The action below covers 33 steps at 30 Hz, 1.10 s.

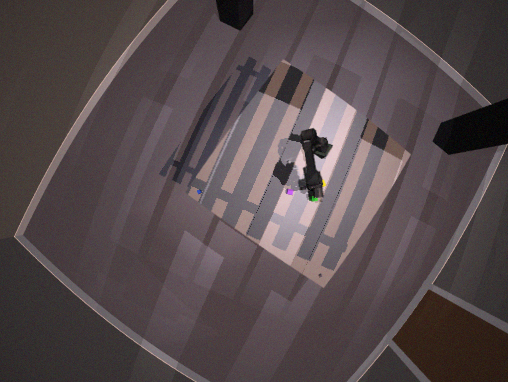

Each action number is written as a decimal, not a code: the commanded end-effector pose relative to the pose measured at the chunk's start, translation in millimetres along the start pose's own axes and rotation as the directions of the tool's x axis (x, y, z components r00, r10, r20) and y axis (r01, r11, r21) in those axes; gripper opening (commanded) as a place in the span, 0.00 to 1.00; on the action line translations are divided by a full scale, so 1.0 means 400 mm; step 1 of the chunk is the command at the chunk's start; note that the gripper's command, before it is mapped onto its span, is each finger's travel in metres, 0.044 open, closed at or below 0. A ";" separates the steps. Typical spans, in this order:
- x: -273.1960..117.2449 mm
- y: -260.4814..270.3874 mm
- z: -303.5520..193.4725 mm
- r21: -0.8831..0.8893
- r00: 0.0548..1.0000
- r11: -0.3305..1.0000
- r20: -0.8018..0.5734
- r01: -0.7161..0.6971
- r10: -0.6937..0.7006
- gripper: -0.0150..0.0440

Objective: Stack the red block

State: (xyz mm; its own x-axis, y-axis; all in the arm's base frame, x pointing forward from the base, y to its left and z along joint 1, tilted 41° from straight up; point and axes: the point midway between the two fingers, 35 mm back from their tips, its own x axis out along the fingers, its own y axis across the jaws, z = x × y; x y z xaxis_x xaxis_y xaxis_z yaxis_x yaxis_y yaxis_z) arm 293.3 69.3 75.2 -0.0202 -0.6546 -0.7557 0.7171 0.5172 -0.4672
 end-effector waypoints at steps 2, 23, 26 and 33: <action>-0.007 0.044 -0.007 0.004 1.000 1.000 -0.005 -0.001 0.001 0.25; -0.011 0.268 -0.080 0.006 1.000 1.000 -0.007 -0.006 0.006 0.25; -0.007 0.298 -0.096 0.007 1.000 1.000 -0.007 -0.007 0.007 0.25; 0.010 0.321 -0.109 0.007 1.000 1.000 -0.007 -0.007 0.007 0.25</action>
State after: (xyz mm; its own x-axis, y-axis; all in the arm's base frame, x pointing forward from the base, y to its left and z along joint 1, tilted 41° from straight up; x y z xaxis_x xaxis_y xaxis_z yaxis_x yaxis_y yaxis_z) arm 353.2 159.6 -4.2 -0.0162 -0.6509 -0.7590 0.7146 0.5234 -0.4641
